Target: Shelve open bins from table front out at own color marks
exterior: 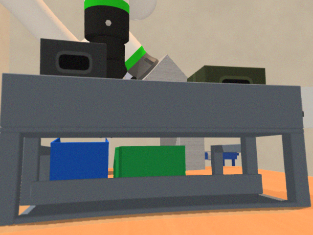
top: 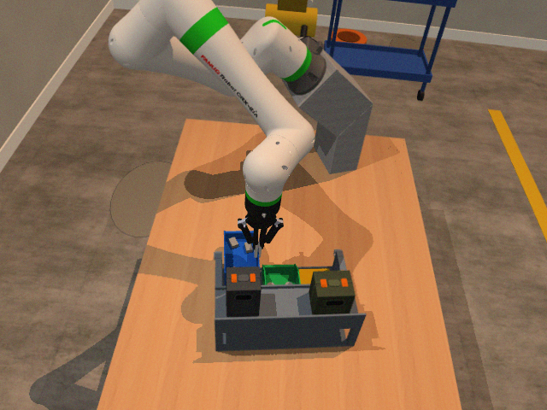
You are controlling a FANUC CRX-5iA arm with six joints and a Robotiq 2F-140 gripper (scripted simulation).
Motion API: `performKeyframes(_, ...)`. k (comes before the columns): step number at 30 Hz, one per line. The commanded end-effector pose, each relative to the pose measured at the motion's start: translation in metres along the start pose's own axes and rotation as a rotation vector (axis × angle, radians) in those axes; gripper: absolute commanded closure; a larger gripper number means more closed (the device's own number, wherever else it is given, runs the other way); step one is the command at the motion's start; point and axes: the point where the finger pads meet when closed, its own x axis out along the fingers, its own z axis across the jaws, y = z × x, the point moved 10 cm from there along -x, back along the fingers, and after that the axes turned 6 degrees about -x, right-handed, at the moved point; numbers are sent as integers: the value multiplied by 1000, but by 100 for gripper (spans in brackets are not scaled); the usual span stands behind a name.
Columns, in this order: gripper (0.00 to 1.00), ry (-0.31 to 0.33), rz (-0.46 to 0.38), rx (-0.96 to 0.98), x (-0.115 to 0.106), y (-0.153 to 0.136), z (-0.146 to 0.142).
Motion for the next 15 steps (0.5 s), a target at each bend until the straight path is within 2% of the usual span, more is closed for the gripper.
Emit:
performKeyframes(1, 100, 0, 0, 0, 0, 2, 0)
performKeyframes(15, 100, 0, 0, 0, -1, 9, 1)
